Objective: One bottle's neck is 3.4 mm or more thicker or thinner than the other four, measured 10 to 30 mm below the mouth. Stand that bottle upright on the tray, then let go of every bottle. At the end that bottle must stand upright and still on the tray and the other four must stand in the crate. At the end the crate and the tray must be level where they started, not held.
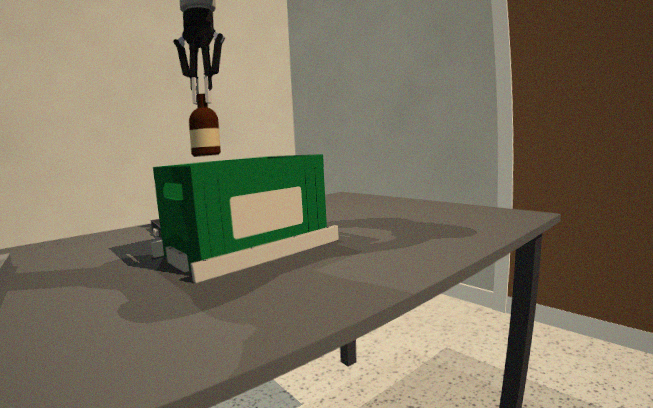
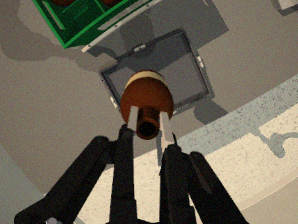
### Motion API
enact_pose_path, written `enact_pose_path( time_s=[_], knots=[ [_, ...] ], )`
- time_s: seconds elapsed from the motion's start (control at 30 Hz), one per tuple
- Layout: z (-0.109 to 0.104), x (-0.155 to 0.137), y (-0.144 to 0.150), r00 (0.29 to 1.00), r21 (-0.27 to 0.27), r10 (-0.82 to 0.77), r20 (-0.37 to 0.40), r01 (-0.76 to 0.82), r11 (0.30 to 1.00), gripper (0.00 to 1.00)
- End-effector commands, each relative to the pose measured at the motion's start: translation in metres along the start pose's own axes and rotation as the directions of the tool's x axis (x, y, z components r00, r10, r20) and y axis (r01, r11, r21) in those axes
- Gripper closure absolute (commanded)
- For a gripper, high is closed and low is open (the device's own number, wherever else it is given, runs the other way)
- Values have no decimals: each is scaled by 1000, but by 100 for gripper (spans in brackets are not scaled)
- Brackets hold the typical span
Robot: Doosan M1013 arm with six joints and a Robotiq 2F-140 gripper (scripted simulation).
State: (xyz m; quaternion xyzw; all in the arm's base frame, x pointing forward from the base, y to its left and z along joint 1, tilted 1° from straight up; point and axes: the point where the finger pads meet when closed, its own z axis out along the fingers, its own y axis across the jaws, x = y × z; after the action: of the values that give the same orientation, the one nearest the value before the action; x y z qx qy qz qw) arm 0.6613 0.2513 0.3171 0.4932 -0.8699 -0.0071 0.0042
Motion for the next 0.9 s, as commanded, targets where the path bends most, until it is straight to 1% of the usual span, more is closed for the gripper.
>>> enact_pose_path(
  time_s=[0.0,0.87],
  knots=[
    [0,-3,4,1000,0,0,0,0,1000,100],
    [0,-17,24,1000,0,0,0,0,1000,100]
  ],
)
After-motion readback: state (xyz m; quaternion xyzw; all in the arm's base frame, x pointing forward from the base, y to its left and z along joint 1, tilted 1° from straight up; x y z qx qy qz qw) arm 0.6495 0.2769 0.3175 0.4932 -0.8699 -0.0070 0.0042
